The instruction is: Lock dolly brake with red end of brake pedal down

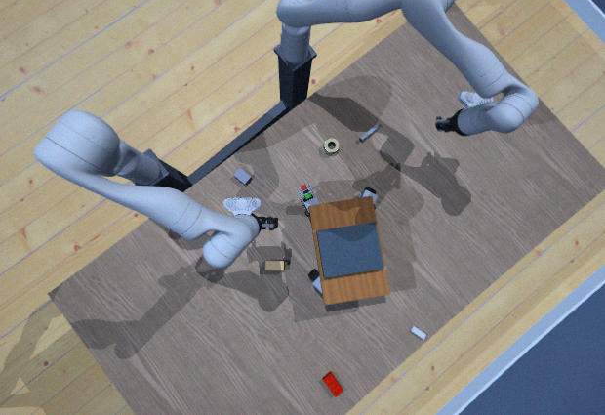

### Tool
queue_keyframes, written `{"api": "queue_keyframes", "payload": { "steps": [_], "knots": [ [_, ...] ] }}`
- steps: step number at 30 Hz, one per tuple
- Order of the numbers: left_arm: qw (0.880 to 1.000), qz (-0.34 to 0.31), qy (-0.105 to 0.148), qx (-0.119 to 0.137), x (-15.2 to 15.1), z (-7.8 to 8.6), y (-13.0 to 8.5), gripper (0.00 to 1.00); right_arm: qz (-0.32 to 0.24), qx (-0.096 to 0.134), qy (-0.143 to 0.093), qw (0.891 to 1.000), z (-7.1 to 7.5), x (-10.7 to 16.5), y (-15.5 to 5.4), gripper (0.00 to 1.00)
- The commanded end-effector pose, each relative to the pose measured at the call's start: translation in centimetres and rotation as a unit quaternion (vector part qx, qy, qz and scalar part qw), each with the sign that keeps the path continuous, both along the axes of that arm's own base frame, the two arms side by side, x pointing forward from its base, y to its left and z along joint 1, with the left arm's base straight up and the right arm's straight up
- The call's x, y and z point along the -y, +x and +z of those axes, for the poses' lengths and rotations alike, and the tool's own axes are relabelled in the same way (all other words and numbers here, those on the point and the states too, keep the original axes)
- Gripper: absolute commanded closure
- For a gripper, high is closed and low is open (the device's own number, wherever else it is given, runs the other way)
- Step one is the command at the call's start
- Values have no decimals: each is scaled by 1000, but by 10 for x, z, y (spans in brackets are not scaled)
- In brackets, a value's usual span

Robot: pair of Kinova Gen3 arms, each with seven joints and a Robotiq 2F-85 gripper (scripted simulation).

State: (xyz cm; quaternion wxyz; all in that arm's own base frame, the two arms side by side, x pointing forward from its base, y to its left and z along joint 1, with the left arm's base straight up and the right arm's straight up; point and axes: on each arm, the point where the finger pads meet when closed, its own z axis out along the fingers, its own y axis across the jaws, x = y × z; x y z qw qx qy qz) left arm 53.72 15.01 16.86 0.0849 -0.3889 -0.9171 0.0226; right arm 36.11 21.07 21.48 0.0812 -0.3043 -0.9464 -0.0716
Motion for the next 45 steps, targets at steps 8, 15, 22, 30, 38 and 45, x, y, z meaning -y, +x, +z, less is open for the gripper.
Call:
{"api": "queue_keyframes", "payload": {
  "steps": [8,15,22,30,38,45],
  "knots": [
    [977,-206,-25,37,177,32,-5,985,0,1,1,1000,1,0,0,2],
    [941,-332,-39,54,292,52,-43,985,0,1,1,1000,1,0,0,2],
    [897,-435,-49,66,381,69,-96,985,0,1,1,1000,1,0,0,2],
    [874,-477,-52,71,442,80,-144,985,0,1,1,1000,1,0,0,2],
    [874,-477,-52,71,442,80,-144,985,0,1,1,1000,1,0,0,2],
    [873,-480,-52,71,442,80,-144,985,0,1,1,1000,1,0,0,2]
  ]
}}
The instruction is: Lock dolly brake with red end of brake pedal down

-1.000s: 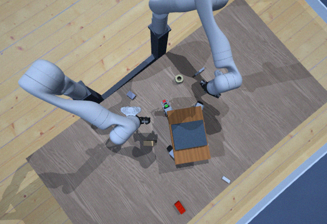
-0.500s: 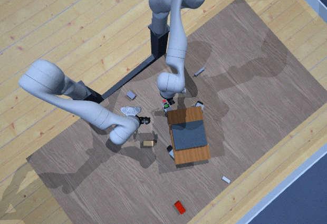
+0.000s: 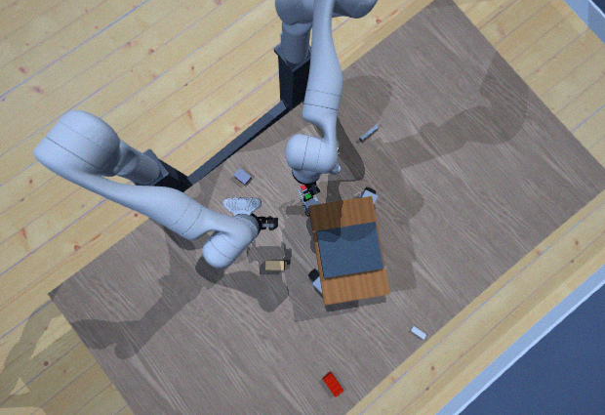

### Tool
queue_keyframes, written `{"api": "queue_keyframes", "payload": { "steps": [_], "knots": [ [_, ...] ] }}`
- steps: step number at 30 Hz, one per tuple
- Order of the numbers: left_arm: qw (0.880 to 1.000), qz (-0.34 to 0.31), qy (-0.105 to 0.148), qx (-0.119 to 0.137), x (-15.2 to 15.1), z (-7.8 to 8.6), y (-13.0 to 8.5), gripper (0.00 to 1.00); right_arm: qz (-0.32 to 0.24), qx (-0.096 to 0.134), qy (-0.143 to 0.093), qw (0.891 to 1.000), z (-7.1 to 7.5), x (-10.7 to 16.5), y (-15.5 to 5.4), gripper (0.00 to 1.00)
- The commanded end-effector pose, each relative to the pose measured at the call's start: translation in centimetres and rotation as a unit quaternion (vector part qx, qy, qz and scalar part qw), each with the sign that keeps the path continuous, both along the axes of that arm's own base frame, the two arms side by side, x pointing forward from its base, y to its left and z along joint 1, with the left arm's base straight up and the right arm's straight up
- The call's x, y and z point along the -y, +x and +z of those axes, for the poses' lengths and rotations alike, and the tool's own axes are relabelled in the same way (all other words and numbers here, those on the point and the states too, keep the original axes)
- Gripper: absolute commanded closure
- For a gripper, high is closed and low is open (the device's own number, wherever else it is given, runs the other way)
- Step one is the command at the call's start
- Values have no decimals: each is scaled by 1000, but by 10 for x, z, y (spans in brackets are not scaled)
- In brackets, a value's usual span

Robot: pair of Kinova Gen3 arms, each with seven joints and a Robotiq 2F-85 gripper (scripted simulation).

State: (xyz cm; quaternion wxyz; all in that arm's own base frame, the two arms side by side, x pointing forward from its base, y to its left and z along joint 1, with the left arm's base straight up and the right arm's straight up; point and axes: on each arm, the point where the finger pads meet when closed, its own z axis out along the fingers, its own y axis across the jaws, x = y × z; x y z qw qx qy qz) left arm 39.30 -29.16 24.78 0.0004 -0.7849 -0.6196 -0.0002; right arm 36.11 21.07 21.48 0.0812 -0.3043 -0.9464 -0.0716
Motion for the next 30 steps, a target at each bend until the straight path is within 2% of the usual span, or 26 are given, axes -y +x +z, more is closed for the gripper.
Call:
{"api": "queue_keyframes", "payload": {
  "steps": [1,14,24,30],
  "knots": [
    [1000,-2,0,1,0,1,0,985,0,1,1,1000,1,0,0,2],
    [999,-38,2,-2,0,-2,-1,985,0,1,1,1000,1,0,0,2],
    [995,-97,6,-6,-1,-6,-3,985,0,1,1,1000,1,0,0,2],
    [987,-162,9,-10,-1,-10,-5,985,0,1,1,1000,1,0,0,2]
  ]
}}
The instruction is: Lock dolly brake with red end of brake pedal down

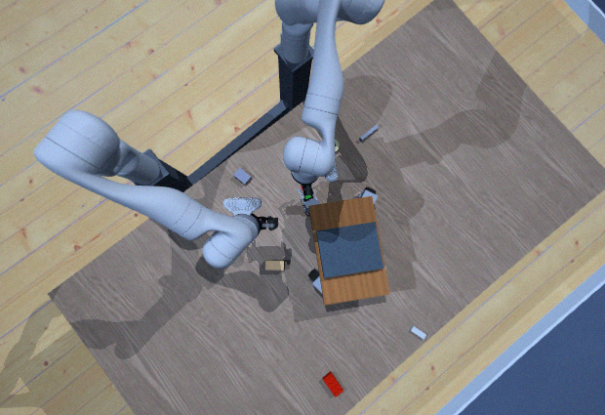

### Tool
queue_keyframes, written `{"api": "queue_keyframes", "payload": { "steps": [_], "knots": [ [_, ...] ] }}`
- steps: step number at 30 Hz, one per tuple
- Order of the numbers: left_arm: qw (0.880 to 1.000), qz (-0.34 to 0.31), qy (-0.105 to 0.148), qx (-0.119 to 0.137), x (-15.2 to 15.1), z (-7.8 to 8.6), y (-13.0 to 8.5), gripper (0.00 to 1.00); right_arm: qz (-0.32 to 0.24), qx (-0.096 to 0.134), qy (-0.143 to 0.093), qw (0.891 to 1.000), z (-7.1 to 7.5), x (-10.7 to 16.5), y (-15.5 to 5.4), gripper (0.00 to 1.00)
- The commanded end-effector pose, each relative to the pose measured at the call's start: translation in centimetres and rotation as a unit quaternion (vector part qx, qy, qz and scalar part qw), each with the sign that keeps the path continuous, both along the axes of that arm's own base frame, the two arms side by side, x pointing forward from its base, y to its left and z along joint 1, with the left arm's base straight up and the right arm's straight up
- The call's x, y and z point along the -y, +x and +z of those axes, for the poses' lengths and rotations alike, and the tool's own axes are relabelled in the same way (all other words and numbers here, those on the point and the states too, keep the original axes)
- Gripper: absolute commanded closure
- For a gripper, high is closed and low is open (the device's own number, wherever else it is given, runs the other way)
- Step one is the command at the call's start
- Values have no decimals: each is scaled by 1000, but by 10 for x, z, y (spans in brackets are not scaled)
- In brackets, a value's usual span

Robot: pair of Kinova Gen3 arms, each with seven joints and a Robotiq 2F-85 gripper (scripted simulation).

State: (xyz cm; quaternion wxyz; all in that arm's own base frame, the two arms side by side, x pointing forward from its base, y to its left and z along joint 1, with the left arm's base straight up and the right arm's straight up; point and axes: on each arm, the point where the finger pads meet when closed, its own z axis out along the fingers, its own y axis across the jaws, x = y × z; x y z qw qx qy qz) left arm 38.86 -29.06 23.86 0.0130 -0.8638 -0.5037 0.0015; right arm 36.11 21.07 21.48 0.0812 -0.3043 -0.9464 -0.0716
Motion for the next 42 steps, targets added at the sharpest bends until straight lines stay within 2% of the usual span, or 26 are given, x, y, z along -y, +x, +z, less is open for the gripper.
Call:
{"api": "queue_keyframes", "payload": {
  "steps": [1,9,11,14,20,26,28,31,35,42],
  "knots": [
    [999,-34,1,-2,0,-1,-1,985,0,1,1,1000,1,0,0,2],
    [989,-151,5,-10,-1,-8,-4,985,0,1,1,1000,1,0,0,2],
    [989,-151,5,-10,-1,-8,-4,985,0,1,1,1000,1,0,0,2],
    [980,-201,6,-14,-1,-10,-5,985,0,1,1,1000,1,0,0,2],
    [951,-308,6,-22,-2,-15,-7,985,0,1,1,1000,1,0,0,2],
    [907,-421,5,-29,-2,-20,-9,985,0,1,1,1000,1,0,0,2],
    [907,-421,5,-29,-2,-20,-9,985,0,1,1,1000,1,0,0,2],
    [878,-477,4,-32,-2,-22,-9,985,0,1,1,1000,1,0,0,2],
    [834,-550,1,-36,-2,-25,-10,985,0,1,1,1000,1,0,0,2],
    [742,-670,-4,-39,-2,-29,-10,985,0,1,1,1000,1,0,0,2]
  ]
}}
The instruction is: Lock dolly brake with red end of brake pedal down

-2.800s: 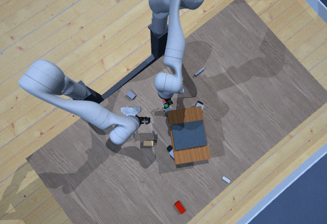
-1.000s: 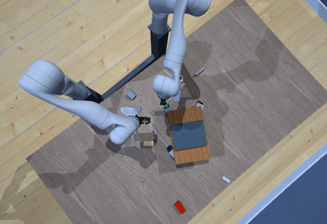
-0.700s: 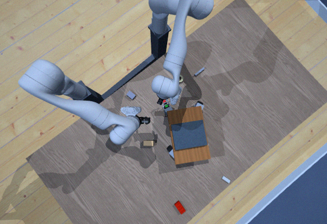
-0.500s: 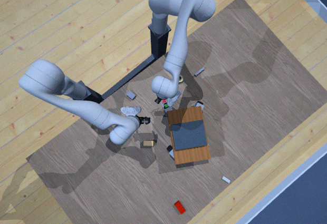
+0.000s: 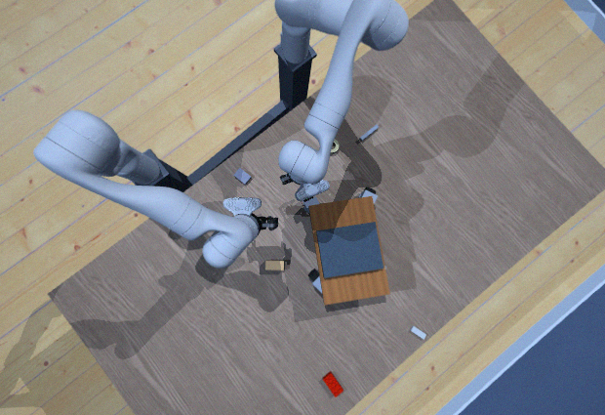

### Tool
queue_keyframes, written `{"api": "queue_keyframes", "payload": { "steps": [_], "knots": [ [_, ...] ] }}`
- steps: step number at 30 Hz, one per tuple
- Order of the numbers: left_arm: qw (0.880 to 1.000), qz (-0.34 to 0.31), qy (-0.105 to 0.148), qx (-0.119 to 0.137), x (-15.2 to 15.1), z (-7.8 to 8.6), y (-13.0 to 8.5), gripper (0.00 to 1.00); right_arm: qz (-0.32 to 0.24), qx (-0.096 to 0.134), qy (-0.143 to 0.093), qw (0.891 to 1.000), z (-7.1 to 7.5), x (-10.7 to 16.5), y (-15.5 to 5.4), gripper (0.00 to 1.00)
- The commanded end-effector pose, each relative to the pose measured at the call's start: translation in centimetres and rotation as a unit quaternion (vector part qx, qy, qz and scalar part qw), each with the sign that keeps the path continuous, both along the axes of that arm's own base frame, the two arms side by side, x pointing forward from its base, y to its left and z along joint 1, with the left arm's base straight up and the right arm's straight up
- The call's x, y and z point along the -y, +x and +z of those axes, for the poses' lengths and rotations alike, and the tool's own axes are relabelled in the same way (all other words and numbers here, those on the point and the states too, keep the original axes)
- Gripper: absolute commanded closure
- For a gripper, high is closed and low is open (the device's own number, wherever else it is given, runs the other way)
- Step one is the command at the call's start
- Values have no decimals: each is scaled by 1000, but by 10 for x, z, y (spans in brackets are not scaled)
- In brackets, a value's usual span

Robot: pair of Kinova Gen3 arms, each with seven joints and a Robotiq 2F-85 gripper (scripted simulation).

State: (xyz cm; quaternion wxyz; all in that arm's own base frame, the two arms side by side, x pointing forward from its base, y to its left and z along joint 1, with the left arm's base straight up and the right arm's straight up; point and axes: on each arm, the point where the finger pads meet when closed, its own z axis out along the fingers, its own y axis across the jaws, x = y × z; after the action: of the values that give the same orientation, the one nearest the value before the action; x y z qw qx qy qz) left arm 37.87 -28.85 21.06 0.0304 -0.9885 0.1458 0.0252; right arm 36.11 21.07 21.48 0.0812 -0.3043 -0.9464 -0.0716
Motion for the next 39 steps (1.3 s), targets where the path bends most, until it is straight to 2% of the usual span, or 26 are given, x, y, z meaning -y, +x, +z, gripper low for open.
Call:
{"api": "queue_keyframes", "payload": {
  "steps": [1,3,7,12,18,20,28,35,37,39],
  "knots": [
    [997,-82,-5,-6,0,-1,0,985,0,1,1,1000,1,0,0,2],
    [997,-82,-5,-6,0,-1,0,985,0,1,1,1000,1,0,0,2],
    [986,-165,-10,-11,1,-3,1,985,0,1,1,1000,1,0,0,2],
    [964,-263,-16,-14,1,-4,2,985,0,1,1,1000,1,0,0,2],
    [929,-370,-22,-17,2,-4,4,985,0,1,1,1000,1,0,0,2],
    [929,-370,-22,-17,2,-4,4,985,0,1,1,1000,1,0,0,2],
    [872,-487,-30,-17,2,-4,7,985,0,1,1,1000,1,0,0,2],
    [824,-565,-34,-15,3,-4,9,985,0,1,1,1000,1,0,0,2],
    [824,-565,-34,-15,3,-4,9,985,0,1,1,1000,1,0,0,2],
    [811,-583,-35,-14,3,-4,10,985,0,1,1,1000,1,0,0,2]
  ]
}}
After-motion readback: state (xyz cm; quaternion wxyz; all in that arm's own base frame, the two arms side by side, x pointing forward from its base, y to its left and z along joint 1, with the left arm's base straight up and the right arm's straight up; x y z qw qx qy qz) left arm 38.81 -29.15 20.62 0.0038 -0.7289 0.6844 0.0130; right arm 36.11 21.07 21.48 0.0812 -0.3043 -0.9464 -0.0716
